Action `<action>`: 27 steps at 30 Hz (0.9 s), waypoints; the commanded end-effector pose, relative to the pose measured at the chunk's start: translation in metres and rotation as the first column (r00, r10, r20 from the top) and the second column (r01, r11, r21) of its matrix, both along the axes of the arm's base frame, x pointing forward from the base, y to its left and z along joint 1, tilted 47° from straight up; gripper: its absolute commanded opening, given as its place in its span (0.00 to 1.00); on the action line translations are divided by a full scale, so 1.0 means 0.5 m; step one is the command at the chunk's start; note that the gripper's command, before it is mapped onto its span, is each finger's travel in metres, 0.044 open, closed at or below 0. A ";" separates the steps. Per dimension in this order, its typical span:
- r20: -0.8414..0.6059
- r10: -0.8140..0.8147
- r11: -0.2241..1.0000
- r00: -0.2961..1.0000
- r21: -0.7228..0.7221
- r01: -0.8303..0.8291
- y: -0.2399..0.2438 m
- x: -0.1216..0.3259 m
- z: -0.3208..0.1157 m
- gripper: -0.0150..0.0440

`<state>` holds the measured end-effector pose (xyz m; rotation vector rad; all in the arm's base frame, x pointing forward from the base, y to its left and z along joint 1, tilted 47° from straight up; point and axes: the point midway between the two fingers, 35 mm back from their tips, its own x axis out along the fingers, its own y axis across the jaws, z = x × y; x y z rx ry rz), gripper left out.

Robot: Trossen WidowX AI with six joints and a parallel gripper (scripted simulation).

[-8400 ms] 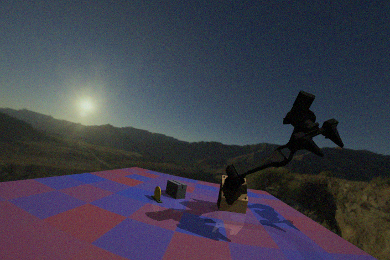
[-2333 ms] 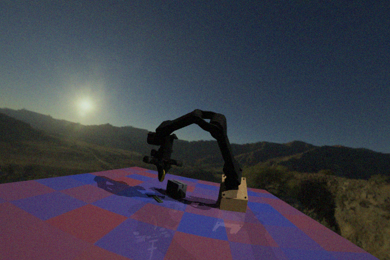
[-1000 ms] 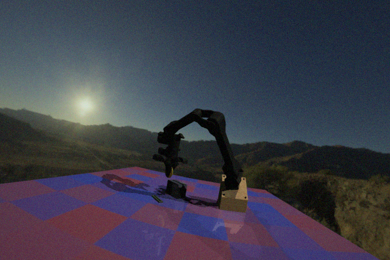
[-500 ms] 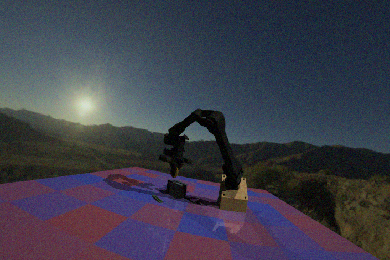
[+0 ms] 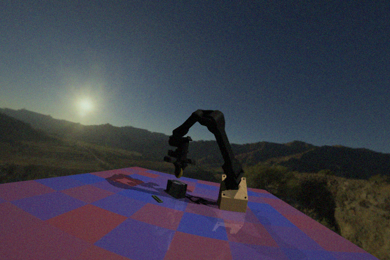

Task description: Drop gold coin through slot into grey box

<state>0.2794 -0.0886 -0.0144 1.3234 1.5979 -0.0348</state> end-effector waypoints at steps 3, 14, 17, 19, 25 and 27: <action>0.002 0.000 1.000 1.000 -0.002 0.000 0.000 0.002 0.002 0.25; 0.000 -0.002 1.000 1.000 -0.002 0.002 0.001 -0.005 -0.007 0.25; -0.002 -0.003 1.000 1.000 -0.002 0.003 0.001 -0.006 -0.010 0.25; -0.003 -0.005 1.000 1.000 -0.001 0.005 0.001 -0.006 -0.012 0.25; -0.006 -0.008 1.000 1.000 -0.001 0.008 0.003 -0.008 -0.011 0.25; -0.005 -0.007 1.000 1.000 -0.001 0.007 0.003 -0.010 -0.010 0.25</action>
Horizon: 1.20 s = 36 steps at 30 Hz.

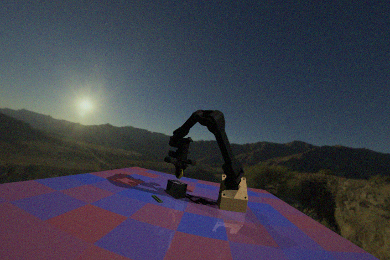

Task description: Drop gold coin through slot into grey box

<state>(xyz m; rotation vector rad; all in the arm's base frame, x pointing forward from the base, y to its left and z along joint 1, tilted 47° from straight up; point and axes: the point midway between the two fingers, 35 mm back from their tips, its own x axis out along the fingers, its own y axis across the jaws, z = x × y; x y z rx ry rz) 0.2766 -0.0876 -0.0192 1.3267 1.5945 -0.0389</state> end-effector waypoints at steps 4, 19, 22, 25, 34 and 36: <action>0.000 0.003 1.000 1.000 -0.001 -0.003 0.000 -0.004 0.004 0.25; 0.002 0.006 1.000 1.000 -0.001 -0.006 -0.003 0.001 0.000 0.25; -0.001 0.002 1.000 1.000 -0.001 -0.002 -0.002 -0.001 -0.001 0.25; -0.004 -0.001 1.000 1.000 0.000 0.001 0.000 -0.003 -0.001 0.25; 0.001 0.004 1.000 1.000 -0.001 -0.004 -0.001 -0.003 0.005 0.25; 0.003 0.006 1.000 1.000 -0.001 -0.006 -0.002 -0.001 0.006 0.25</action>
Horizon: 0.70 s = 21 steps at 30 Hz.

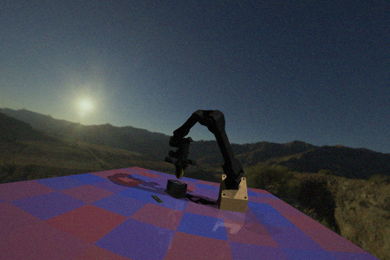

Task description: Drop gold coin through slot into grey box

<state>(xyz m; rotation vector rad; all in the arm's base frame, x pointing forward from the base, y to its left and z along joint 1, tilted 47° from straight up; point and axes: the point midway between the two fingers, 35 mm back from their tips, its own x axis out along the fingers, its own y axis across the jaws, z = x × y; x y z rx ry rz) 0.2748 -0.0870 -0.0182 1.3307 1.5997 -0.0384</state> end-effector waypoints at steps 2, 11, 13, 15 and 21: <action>0.010 0.008 1.000 1.000 -0.006 -0.008 -0.004 0.004 0.004 0.25; 0.008 0.007 1.000 1.000 -0.006 -0.006 -0.005 0.004 -0.001 0.25; 0.007 0.005 1.000 1.000 -0.006 -0.005 -0.004 0.003 -0.002 0.25; 0.004 0.003 1.000 1.000 -0.005 -0.003 -0.003 0.002 -0.003 0.25; -0.001 -0.002 1.000 1.000 -0.004 0.002 0.000 -0.001 -0.001 0.25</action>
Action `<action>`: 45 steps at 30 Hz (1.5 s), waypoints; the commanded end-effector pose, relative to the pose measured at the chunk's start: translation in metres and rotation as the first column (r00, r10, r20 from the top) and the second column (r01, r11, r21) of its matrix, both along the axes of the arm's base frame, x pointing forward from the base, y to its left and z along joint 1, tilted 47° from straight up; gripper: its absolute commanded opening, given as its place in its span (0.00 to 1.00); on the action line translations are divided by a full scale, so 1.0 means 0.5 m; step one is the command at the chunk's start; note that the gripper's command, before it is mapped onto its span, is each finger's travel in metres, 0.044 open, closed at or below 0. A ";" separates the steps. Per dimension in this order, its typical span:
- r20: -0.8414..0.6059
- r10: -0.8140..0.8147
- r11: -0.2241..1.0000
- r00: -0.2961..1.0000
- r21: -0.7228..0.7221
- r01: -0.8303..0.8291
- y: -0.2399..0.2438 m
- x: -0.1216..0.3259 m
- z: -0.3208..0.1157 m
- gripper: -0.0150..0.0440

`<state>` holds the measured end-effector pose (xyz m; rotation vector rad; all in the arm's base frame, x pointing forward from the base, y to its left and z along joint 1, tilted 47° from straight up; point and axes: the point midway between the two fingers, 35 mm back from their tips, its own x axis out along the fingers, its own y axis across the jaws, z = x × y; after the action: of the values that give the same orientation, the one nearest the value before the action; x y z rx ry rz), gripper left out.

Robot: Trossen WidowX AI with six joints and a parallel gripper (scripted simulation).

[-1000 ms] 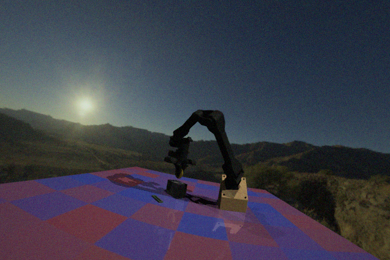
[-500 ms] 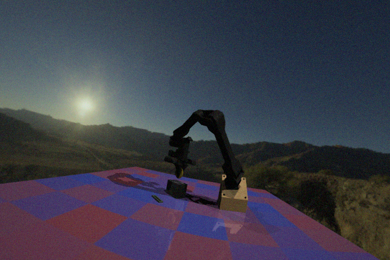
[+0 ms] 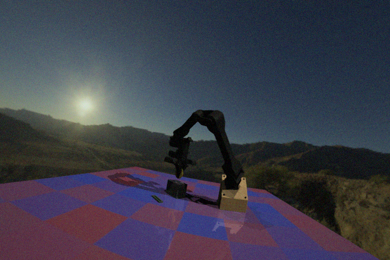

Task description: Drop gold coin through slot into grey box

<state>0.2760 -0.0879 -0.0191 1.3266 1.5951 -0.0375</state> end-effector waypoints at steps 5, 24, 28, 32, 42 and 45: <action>-0.002 0.001 1.000 1.000 -0.002 -0.001 0.001 -0.002 0.004 0.25; -0.002 0.001 1.000 1.000 -0.002 -0.001 0.000 -0.001 -0.001 0.25; -0.006 -0.003 1.000 1.000 -0.001 0.003 0.002 -0.004 0.000 0.25; -0.003 -0.001 1.000 1.000 -0.001 0.001 0.002 -0.003 0.003 0.25; -0.003 0.000 1.000 1.000 0.003 0.000 0.002 -0.002 0.001 0.25; -0.002 0.001 1.000 1.000 0.002 -0.001 0.004 -0.001 -0.002 0.25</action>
<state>0.2752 -0.0868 -0.0184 1.3272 1.5980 -0.0370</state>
